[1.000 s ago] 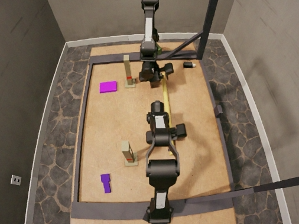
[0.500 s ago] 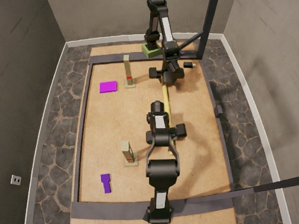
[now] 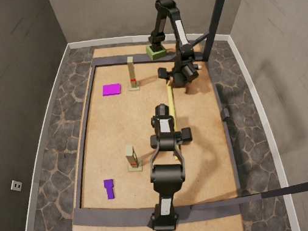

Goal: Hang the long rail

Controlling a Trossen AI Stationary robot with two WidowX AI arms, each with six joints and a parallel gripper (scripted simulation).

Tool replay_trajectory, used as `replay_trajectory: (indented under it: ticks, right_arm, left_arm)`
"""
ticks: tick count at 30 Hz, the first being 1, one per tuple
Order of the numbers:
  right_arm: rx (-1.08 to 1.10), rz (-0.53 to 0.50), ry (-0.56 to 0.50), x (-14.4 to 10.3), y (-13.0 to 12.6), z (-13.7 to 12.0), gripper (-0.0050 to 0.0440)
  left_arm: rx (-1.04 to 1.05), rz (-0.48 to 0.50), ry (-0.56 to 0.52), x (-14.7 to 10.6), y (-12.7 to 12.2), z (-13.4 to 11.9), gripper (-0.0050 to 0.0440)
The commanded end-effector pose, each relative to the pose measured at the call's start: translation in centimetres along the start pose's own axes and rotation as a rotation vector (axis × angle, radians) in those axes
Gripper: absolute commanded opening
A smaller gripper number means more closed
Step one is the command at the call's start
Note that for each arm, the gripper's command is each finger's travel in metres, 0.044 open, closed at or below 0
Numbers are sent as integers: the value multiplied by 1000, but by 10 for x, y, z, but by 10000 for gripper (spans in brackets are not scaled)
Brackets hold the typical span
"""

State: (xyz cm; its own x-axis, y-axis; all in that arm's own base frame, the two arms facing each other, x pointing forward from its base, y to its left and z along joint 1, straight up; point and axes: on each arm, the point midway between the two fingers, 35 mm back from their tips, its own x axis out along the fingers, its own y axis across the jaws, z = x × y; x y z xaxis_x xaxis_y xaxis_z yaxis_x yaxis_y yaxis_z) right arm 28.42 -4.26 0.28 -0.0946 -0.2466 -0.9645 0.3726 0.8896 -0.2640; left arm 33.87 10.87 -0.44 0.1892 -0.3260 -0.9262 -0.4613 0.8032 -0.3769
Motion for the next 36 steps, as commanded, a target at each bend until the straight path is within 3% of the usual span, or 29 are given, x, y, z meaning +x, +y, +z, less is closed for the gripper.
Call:
replay_trajectory:
  ticks: [1,24,36]
  right_arm:
    - [10,-7,-4,3,-3,0,225]
    - [5,-6,-3,33,-3,0,225]
    - [12,4,-22,28,-2,4,146]
  left_arm:
    - [11,-9,-13,-4,-3,3,-50]
    - [11,-9,-13,-4,-3,3,-50]
    - [11,-9,-13,-4,-3,3,-50]
